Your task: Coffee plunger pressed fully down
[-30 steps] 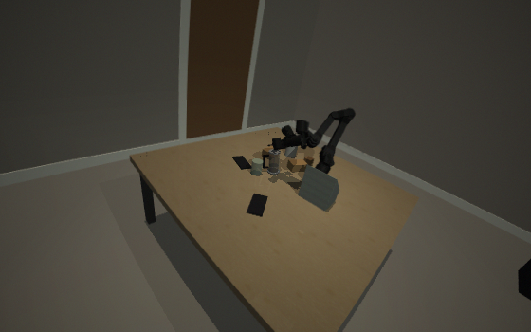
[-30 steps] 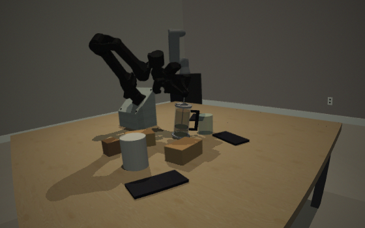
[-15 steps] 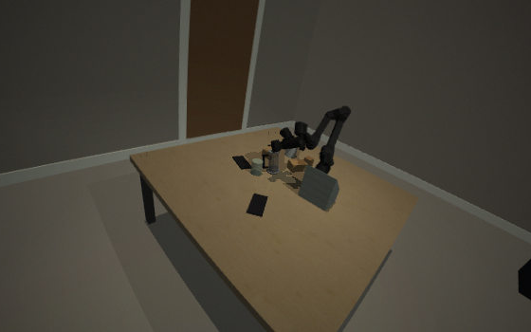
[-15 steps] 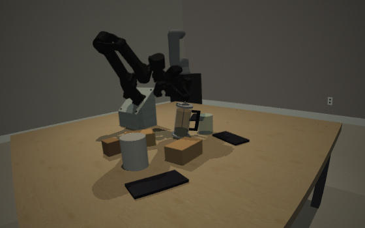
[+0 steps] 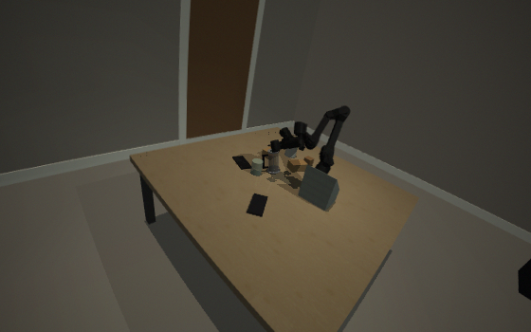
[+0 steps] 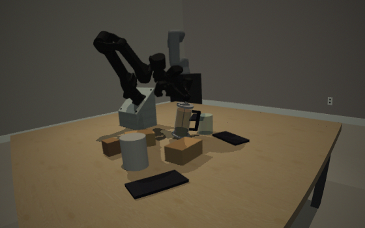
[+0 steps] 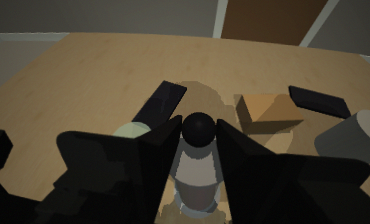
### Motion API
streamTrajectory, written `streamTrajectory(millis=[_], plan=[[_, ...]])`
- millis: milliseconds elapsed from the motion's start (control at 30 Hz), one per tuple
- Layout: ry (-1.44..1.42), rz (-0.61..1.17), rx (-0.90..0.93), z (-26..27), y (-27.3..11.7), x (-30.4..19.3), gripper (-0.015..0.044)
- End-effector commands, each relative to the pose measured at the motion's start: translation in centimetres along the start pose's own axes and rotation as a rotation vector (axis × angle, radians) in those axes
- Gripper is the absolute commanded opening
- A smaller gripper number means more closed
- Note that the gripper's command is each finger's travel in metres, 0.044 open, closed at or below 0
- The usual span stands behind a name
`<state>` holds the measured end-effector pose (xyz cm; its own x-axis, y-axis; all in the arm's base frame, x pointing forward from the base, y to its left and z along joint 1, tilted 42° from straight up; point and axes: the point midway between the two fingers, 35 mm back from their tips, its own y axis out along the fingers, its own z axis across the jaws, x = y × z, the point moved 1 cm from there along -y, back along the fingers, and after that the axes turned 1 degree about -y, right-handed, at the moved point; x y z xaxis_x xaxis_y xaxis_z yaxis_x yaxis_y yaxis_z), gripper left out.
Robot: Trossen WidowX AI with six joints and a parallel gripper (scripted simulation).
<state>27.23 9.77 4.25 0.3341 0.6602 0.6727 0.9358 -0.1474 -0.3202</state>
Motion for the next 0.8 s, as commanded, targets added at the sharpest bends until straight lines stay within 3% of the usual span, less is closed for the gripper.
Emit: streamTrajectory(millis=[0,233,633,767], plan=[[0.0,0.0,0.0,0.0,-0.01,-0.01,0.0112],[0.0,0.0,0.0,0.0,-0.01,-0.01,0.0112],[0.0,0.0,0.0,0.0,-0.01,-0.01,0.0427],[0.019,0.0,-0.001,-0.13,0.06,0.03,0.044]])
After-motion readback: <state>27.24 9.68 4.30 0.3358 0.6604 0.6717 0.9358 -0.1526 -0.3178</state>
